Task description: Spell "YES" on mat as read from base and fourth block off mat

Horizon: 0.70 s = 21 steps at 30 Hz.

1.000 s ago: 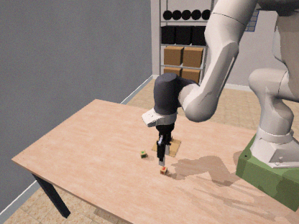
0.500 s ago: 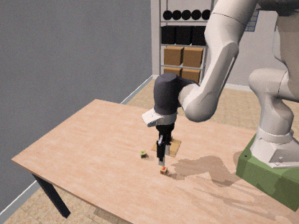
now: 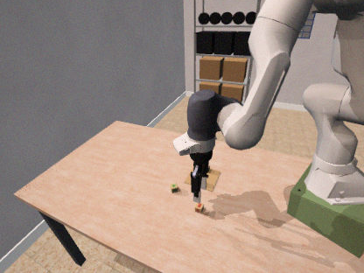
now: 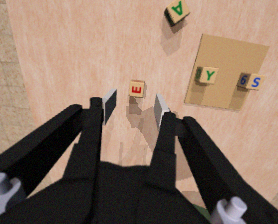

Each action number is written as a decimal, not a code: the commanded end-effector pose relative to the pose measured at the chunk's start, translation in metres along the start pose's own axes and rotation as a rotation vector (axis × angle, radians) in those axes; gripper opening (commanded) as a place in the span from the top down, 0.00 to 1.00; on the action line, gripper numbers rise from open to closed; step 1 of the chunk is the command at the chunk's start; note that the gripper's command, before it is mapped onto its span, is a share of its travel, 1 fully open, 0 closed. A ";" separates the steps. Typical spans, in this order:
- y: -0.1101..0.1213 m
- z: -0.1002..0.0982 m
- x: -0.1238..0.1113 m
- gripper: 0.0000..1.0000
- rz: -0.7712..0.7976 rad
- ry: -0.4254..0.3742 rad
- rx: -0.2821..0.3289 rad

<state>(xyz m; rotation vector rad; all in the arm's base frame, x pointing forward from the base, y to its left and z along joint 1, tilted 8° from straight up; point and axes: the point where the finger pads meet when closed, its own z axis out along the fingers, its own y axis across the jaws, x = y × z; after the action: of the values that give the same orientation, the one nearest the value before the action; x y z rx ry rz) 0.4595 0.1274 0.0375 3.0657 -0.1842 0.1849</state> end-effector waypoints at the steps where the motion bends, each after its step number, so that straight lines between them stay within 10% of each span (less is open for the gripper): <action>1: -0.001 0.003 0.000 0.60 0.004 0.001 0.002; 21: -0.001 0.028 0.000 0.60 0.004 0.001 0.002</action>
<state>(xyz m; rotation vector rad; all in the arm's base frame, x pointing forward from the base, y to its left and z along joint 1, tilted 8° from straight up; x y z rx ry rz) 0.4591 0.1252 0.0122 3.0601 -0.2126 0.1727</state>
